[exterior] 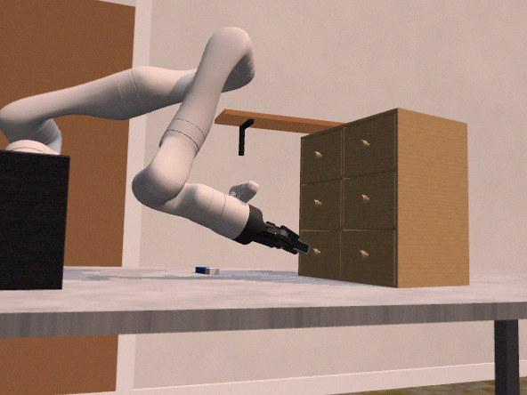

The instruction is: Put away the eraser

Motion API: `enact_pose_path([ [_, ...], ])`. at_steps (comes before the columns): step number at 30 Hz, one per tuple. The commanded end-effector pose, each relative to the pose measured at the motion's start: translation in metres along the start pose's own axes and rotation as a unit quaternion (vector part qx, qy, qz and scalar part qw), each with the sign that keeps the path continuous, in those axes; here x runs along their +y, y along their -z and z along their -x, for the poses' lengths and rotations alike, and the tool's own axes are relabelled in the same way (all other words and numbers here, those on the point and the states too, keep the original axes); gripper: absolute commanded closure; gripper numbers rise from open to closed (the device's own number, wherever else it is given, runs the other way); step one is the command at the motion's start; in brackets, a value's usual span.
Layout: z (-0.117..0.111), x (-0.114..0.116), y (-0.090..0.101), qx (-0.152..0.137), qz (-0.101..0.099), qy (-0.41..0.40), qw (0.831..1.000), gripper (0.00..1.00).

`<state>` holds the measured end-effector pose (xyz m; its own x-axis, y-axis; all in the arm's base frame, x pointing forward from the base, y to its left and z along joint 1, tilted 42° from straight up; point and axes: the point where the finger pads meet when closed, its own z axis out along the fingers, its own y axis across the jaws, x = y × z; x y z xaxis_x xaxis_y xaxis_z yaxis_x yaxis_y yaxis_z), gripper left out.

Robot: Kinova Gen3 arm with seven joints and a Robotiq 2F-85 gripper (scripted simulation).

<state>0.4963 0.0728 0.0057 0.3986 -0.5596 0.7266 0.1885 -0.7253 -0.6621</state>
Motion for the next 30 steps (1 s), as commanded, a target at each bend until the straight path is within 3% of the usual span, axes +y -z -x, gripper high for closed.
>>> enact_pose_path([
  [1,0.0069,0.0012,-0.0046,-0.004,0.002,-0.003,1.000,0.67],
  [30,0.0086,-0.0017,-0.0052,-0.005,-0.002,-0.004,1.000,0.67],
])
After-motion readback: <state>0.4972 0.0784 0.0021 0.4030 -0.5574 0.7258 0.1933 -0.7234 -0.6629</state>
